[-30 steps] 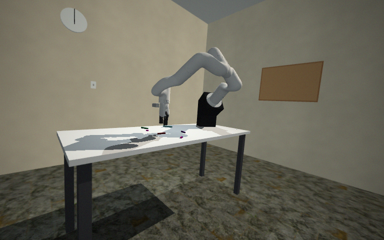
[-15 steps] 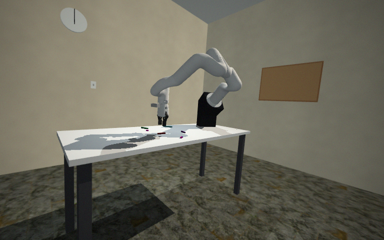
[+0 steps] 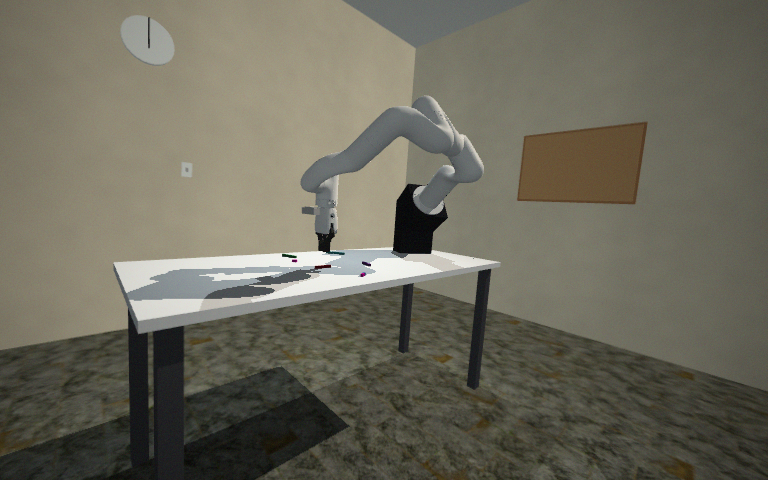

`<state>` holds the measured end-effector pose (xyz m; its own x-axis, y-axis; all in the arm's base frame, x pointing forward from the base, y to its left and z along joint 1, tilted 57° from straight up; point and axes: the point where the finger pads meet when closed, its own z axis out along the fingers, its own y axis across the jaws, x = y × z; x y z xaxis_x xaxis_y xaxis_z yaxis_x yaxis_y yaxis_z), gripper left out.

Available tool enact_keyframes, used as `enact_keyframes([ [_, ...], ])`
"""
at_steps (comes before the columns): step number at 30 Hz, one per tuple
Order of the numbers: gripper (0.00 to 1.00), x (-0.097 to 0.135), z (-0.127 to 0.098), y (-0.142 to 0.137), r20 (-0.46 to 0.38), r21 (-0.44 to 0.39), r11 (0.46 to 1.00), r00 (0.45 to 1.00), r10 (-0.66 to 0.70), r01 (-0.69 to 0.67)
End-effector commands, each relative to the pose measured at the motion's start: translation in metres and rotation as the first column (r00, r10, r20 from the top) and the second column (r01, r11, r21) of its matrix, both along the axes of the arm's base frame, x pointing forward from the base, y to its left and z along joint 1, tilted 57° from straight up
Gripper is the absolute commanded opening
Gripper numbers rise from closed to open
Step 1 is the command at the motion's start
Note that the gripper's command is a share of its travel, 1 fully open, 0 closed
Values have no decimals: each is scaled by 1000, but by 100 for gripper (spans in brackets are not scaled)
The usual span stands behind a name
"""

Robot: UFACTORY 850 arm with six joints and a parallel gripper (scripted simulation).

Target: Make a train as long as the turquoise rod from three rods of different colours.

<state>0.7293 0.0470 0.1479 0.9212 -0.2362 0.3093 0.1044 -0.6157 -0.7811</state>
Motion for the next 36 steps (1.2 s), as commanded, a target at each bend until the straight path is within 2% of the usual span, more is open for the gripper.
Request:
enact_keyframes([
  [1,24,0,1,-1,1,0,1000,1000,-1,1],
  [36,24,4,-4,6,2,0,1000,1000,-1,1],
])
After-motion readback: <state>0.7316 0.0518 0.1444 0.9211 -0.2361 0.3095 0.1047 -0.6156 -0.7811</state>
